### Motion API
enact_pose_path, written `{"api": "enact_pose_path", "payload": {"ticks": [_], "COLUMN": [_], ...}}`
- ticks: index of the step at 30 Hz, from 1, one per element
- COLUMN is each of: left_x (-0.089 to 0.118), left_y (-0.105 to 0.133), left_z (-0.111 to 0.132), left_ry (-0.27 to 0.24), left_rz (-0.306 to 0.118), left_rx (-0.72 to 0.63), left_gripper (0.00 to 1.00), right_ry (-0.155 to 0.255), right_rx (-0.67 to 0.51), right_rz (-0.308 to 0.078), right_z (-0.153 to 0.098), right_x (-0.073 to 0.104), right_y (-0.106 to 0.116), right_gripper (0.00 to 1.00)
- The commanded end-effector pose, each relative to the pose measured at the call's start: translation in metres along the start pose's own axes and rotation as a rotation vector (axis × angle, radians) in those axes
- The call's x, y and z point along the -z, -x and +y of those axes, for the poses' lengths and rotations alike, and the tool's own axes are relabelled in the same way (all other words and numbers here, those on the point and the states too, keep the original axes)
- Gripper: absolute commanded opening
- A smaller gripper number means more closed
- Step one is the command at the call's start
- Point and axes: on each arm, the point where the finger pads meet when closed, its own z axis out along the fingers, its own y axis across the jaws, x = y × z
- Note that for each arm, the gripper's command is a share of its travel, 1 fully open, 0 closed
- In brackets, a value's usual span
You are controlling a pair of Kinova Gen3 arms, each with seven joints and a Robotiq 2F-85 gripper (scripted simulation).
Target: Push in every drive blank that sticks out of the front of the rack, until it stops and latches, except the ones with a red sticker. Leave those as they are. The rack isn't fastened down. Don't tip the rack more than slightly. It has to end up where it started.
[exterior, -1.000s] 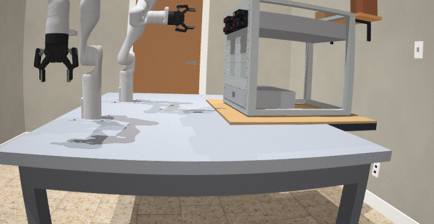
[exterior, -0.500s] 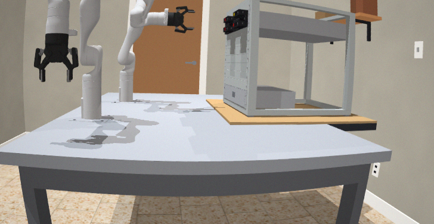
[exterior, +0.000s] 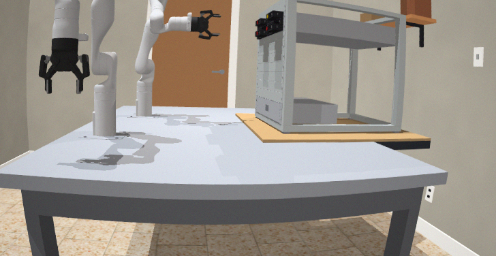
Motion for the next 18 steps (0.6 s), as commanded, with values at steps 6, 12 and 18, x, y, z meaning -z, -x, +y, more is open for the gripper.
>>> {"api": "enact_pose_path", "payload": {"ticks": [6,12,18], "left_x": [0.000,0.000,0.000], "left_y": [0.043,0.052,0.057], "left_z": [-0.001,-0.001,-0.001], "left_ry": [0.000,0.000,0.000], "left_rz": [0.008,0.008,0.008], "left_rx": [0.002,0.003,0.002], "left_gripper": [1.000,1.000,1.000], "right_ry": [0.000,0.000,0.000], "right_rx": [0.000,0.000,0.000], "right_rz": [-0.002,-0.002,-0.002], "right_z": [0.000,0.000,0.000], "right_x": [0.001,0.001,0.001], "right_y": [0.000,0.000,0.000], "right_gripper": [1.000,1.000,1.000]}}
